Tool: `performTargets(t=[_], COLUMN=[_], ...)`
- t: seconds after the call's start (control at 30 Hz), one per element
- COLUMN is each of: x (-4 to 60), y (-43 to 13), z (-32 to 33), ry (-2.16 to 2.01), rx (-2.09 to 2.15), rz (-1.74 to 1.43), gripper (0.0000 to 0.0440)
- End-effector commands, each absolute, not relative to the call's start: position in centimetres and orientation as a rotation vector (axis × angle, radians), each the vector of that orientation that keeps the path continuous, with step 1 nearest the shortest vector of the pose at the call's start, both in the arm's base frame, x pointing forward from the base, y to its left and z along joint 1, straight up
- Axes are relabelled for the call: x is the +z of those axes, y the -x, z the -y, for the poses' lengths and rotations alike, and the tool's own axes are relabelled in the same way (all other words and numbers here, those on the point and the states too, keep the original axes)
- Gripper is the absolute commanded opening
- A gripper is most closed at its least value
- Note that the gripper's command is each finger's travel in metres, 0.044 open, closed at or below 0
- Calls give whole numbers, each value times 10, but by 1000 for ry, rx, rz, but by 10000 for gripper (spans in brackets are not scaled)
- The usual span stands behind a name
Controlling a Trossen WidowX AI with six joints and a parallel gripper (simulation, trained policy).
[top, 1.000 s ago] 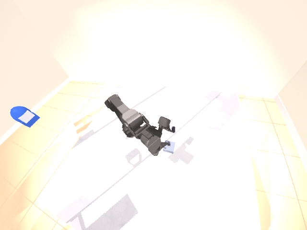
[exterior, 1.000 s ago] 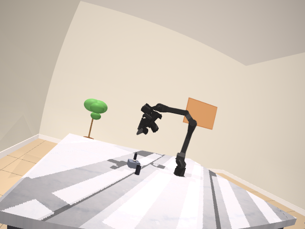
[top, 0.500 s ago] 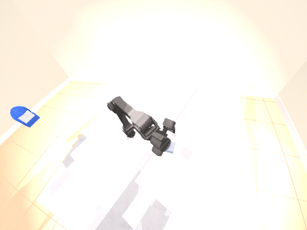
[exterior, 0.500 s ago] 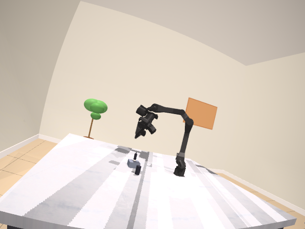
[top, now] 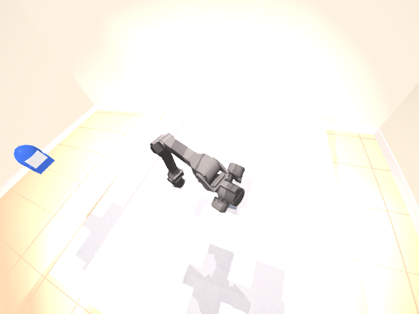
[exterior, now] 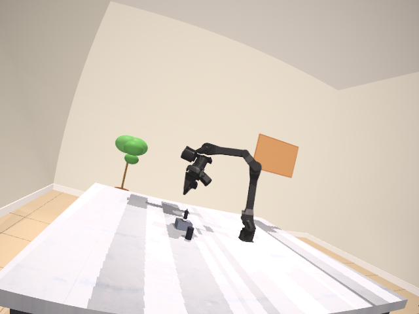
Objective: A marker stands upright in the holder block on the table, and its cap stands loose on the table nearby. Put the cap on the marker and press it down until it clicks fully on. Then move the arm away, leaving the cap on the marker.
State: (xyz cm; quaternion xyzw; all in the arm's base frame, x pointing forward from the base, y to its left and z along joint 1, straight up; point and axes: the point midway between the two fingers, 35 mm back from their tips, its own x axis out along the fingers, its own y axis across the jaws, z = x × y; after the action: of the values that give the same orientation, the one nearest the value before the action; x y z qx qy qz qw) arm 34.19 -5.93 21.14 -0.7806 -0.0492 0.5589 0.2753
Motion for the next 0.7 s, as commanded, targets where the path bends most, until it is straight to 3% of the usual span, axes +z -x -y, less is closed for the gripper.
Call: performTargets(t=[0.0,0.67], x=[204,182], y=[-345,-354], z=[57,38], ry=[2090,2060], rx=[1555,1741], rz=[122,86], gripper=[311,312])
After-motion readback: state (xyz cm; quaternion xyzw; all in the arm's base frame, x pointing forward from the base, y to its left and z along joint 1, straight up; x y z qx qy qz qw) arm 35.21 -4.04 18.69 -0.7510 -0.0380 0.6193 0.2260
